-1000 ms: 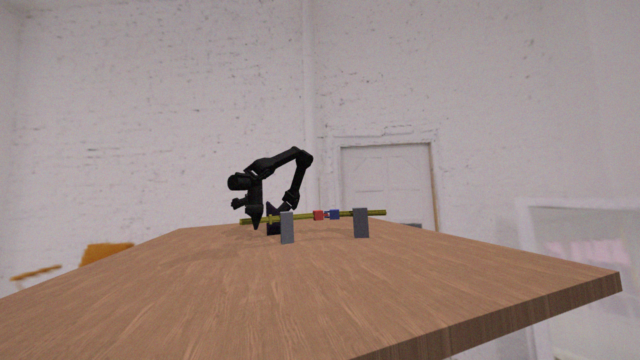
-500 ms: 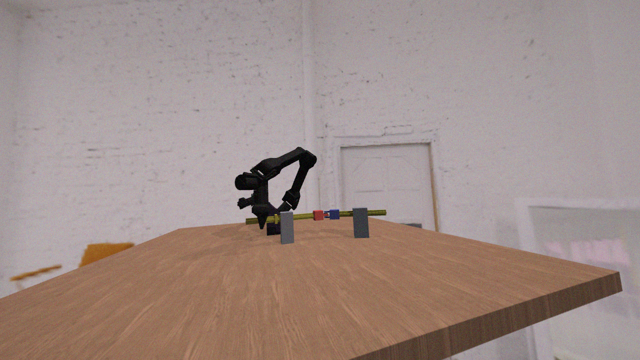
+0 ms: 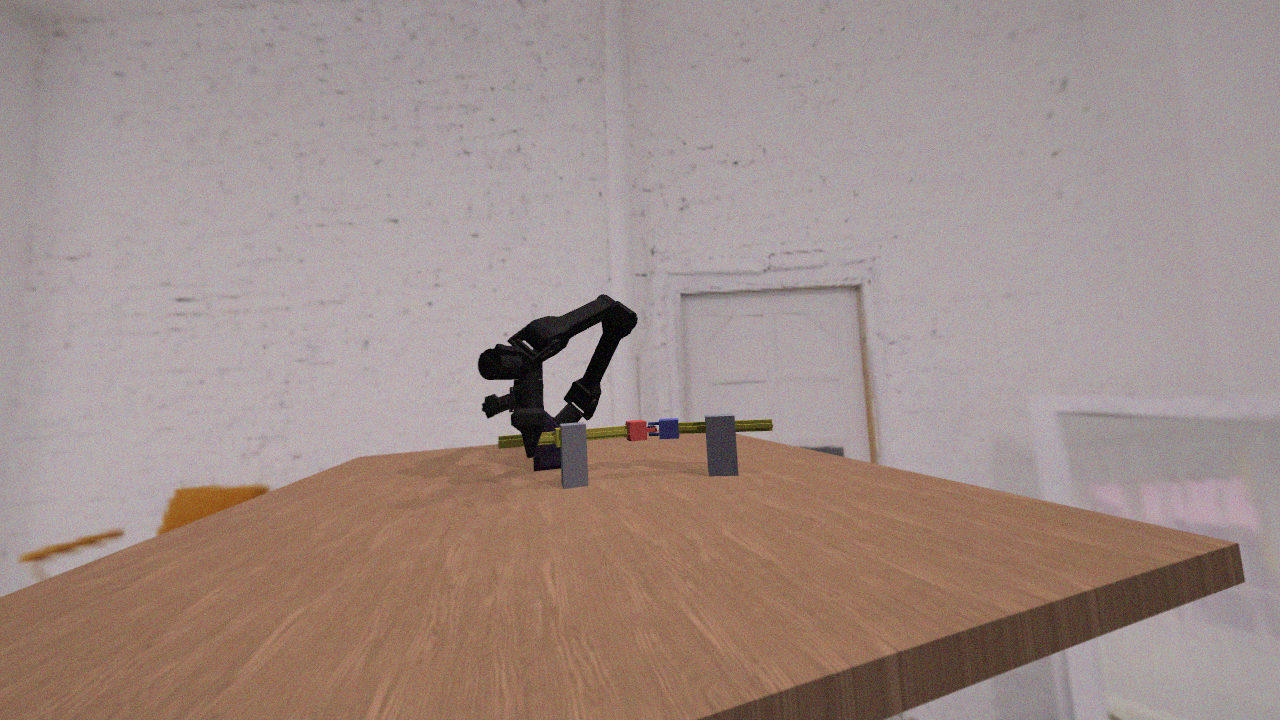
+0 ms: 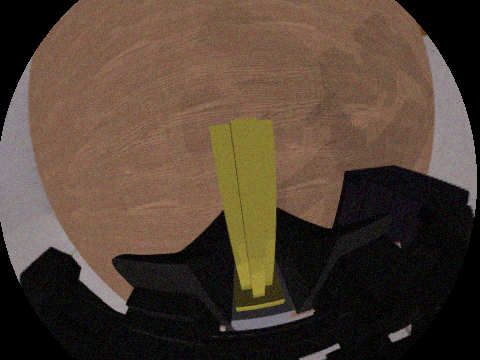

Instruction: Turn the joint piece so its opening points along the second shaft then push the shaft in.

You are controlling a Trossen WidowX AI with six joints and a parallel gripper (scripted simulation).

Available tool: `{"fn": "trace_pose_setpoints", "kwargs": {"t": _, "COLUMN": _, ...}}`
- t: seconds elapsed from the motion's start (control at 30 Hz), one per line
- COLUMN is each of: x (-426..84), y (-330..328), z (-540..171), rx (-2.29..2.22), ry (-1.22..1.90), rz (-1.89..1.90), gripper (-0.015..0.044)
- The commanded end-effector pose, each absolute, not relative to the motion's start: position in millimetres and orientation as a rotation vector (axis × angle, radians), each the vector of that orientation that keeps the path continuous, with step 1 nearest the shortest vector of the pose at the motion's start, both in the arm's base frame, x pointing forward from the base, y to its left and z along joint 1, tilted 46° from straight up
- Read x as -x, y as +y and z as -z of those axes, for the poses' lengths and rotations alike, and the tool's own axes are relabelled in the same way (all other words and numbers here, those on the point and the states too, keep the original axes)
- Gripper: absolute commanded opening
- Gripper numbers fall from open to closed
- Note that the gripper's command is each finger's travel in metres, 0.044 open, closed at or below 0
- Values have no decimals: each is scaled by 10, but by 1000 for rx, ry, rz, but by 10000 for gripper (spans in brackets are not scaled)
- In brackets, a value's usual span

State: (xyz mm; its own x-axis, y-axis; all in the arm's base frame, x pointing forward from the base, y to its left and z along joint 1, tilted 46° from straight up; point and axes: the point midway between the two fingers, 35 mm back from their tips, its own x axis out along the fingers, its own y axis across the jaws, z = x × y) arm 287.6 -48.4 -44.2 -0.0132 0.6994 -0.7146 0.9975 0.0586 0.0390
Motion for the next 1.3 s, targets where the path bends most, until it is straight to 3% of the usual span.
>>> {"fn": "trace_pose_setpoints", "kwargs": {"t": 0.0, "x": -2878, "y": -484, "z": 441, "rx": -1696, "ry": 1772, "rz": 672, "gripper": 0}}
{"fn": "trace_pose_setpoints", "kwargs": {"t": 0.1, "x": -2878, "y": -484, "z": 441, "rx": -1696, "ry": 1772, "rz": 672, "gripper": 0}}
{"fn": "trace_pose_setpoints", "kwargs": {"t": 0.2, "x": -2878, "y": -484, "z": 441, "rx": -1696, "ry": 1772, "rz": 672, "gripper": 67}}
{"fn": "trace_pose_setpoints", "kwargs": {"t": 0.37, "x": -2878, "y": -484, "z": 441, "rx": -1696, "ry": 1772, "rz": 672, "gripper": 67}}
{"fn": "trace_pose_setpoints", "kwargs": {"t": 0.83, "x": -2878, "y": -484, "z": 441, "rx": -1696, "ry": 1772, "rz": 672, "gripper": 434}}
{"fn": "trace_pose_setpoints", "kwargs": {"t": 1.27, "x": -2880, "y": -549, "z": 376, "rx": -1699, "ry": 1772, "rz": 671, "gripper": 440}}
